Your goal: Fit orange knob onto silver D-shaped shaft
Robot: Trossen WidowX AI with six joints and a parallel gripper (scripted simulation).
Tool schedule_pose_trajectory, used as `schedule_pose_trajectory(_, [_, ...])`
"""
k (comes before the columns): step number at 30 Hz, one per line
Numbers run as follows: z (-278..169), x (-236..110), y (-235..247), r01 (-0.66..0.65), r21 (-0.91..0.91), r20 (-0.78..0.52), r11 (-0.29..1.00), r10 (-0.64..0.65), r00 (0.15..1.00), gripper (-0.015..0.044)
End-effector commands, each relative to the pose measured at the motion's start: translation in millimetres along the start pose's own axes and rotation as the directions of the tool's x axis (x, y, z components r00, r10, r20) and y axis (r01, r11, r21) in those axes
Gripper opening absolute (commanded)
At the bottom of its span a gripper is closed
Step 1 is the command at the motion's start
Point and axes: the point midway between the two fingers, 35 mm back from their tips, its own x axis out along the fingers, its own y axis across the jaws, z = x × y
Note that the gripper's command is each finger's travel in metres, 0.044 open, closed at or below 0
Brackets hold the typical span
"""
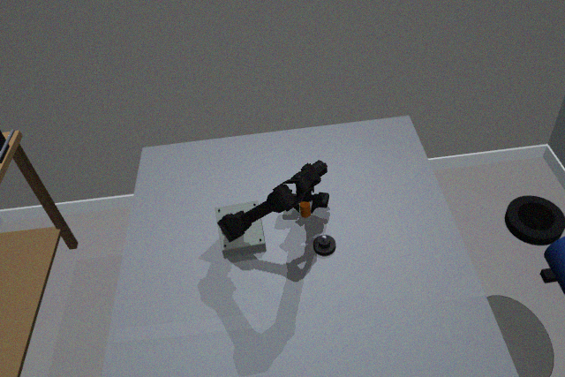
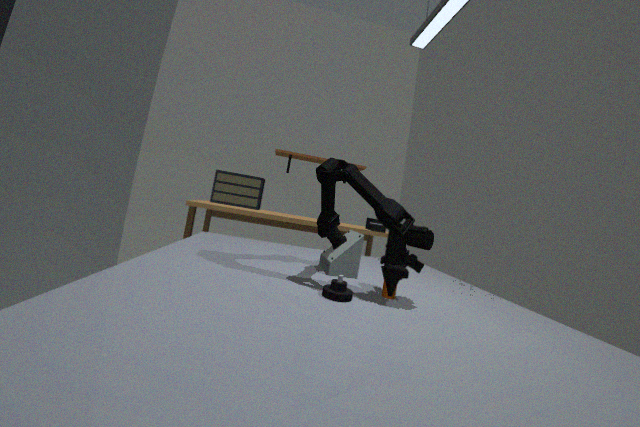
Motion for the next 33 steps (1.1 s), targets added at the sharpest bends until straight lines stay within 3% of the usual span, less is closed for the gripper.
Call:
schedule_pose_trajectory(1, [1.2,-10.1,-0.9,0.000,0.000,0.002,1.000,0.000,1.000,0.0293])
schedule_pose_trajectory(5, [2.2,-70.4,-0.4,0.001,-0.003,0.002,1.000,-0.001,1.000,0.0397])
schedule_pose_trajectory(7, [1.2,-81.2,0.5,0.002,-0.003,0.000,1.000,-0.002,1.000,0.0440])
schedule_pose_trajectory(33, [1.4,-48.7,-0.7,0.002,-0.003,0.000,1.000,-0.002,1.000,0.0440])
